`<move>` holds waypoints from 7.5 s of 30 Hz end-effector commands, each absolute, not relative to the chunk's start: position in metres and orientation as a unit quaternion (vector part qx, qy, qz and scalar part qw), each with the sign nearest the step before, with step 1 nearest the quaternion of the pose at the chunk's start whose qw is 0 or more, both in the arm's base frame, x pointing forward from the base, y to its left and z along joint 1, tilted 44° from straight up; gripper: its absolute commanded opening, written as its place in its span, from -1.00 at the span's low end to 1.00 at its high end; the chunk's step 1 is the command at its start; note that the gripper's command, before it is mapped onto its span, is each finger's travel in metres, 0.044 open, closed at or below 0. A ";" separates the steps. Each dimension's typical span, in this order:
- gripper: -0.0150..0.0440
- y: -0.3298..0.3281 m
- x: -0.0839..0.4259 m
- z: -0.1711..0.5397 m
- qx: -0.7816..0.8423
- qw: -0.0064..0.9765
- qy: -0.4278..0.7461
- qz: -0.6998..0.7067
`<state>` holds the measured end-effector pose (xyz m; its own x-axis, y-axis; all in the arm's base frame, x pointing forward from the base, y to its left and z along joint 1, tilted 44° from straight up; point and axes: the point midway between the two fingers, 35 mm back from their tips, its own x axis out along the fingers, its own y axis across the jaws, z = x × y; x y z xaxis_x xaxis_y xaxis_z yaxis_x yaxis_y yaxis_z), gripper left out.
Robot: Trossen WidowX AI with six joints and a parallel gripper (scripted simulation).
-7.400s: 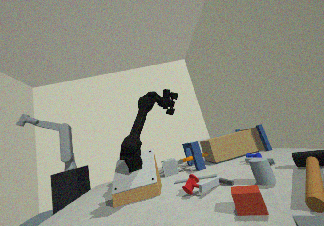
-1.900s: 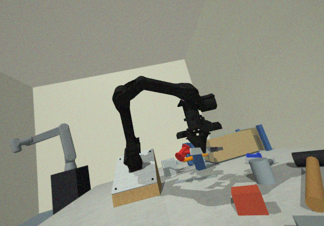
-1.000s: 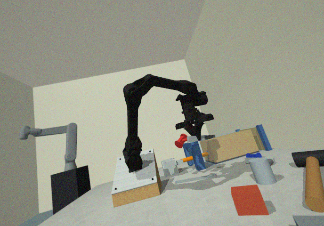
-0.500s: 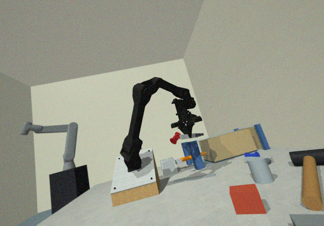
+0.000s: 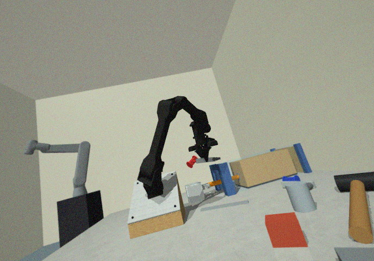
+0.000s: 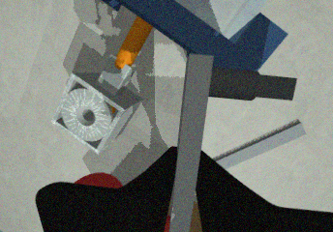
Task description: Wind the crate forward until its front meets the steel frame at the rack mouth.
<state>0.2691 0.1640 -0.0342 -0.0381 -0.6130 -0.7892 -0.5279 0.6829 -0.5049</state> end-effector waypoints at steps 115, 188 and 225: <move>-0.49 0.222 0.167 -0.128 0.167 0.488 0.798 0.313; -0.49 0.161 0.140 -0.133 0.219 0.472 0.788 0.330; -0.40 0.151 0.140 -0.142 0.218 0.468 0.792 0.327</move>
<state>0.1404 0.1504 -0.1424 -0.4675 0.6486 -0.6006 0.0384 0.6937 0.7192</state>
